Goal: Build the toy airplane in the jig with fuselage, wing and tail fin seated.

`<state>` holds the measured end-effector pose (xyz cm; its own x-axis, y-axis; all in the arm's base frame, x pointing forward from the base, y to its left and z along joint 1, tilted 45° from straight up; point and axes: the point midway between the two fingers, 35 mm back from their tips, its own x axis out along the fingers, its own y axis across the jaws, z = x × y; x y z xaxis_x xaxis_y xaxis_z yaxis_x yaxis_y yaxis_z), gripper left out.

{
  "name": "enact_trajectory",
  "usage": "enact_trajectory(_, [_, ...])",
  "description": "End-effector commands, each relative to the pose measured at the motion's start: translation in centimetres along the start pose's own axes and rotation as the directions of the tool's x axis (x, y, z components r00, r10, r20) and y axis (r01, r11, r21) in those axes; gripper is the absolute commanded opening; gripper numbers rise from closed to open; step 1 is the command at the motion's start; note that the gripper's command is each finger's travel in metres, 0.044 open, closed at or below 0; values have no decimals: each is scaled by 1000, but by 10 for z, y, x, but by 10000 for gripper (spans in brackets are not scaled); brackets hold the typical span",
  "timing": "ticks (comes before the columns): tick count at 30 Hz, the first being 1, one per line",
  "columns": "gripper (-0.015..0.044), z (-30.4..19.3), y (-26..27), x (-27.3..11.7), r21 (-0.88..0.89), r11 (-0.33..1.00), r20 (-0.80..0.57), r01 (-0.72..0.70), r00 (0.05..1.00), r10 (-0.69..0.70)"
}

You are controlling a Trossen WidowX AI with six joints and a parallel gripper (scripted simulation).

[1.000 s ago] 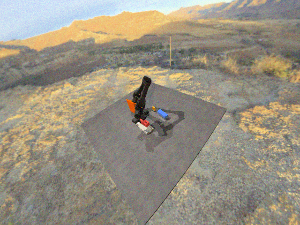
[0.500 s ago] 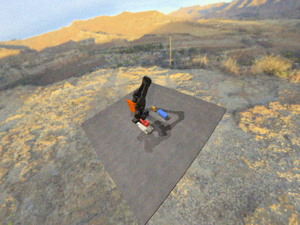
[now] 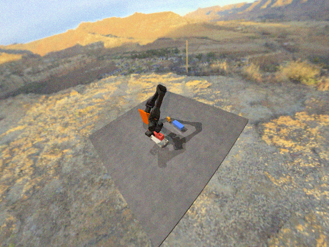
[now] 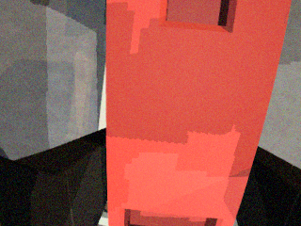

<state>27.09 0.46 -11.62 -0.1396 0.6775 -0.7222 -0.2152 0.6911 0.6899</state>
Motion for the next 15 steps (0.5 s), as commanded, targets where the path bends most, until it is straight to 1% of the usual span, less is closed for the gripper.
enact_trajectory(1, [195,-1,0,6,7,1000,2,-5,1000,5])
enact_trajectory(15, [195,-2,1,28,7,1000,2,-7,1000,7])
